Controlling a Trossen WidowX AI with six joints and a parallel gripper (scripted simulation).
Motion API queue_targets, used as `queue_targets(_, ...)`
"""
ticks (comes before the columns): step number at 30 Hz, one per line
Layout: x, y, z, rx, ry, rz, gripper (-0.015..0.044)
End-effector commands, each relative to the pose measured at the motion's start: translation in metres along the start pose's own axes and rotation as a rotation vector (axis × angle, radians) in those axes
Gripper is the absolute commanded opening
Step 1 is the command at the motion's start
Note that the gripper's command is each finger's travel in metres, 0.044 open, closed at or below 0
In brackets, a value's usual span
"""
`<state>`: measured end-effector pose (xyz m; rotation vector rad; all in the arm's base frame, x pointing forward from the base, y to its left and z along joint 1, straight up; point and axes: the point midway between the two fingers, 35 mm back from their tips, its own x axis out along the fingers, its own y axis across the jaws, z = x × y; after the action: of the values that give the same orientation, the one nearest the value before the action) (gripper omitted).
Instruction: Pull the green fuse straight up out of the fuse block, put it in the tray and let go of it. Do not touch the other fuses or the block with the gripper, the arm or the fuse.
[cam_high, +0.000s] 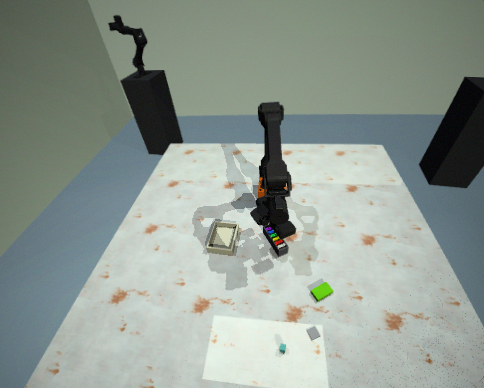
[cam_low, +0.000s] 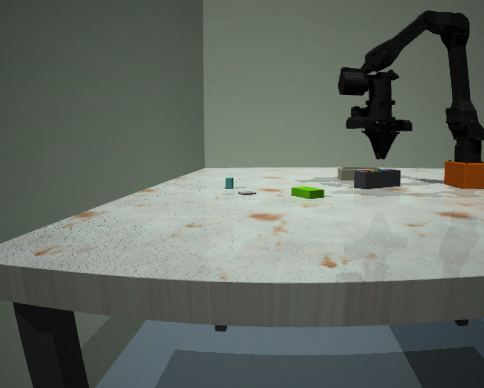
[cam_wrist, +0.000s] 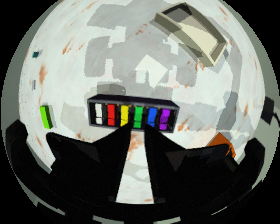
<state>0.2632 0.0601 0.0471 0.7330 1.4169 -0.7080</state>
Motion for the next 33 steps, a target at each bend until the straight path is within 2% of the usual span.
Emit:
queue_targets(1, 0.004, 0.0, -0.001, 0.004, 0.004, -0.001, 0.0066)
queue_targets(33, 0.024, 0.0, -0.001, 0.004, 0.004, -0.001, 0.0066)
